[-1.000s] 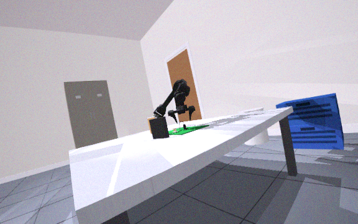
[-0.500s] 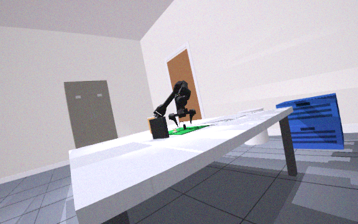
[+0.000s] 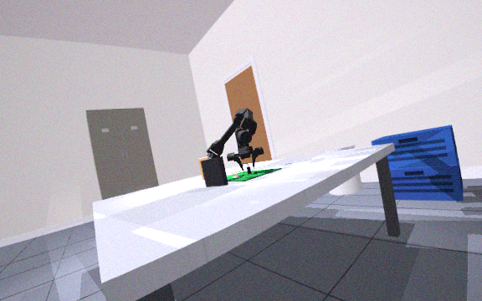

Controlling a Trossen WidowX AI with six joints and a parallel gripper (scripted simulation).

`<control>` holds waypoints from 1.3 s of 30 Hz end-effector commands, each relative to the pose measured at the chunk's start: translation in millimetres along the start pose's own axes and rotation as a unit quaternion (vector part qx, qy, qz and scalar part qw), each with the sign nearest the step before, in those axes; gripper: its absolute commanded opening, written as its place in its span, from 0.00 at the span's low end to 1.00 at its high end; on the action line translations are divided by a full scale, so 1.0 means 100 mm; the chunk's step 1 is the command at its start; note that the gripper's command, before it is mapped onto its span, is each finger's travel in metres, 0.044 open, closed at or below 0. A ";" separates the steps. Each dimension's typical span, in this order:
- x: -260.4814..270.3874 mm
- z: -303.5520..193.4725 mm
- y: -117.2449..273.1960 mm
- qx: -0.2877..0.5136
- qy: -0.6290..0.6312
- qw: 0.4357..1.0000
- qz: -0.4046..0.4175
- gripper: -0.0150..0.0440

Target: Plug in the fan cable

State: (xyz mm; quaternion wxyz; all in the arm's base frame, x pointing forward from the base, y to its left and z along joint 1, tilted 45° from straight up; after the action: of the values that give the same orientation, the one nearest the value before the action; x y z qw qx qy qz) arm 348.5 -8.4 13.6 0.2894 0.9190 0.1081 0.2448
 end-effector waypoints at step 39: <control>-0.03 -0.11 0.54 -0.001 -0.002 1.000 0.000 0.25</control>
State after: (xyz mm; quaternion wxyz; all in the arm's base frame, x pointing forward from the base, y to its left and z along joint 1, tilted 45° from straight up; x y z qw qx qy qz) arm 345.4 -39.1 42.2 0.2892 0.9204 0.1056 0.2408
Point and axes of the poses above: the point midway between the two fingers, 35 mm back from their tips, its own y axis back along the fingers, its own x axis across the jaws, z = x × y, the point moved 2 cm from there along y, back along the fingers, and after that the axes turned 15 degrees about -y, right-handed, at the moved point
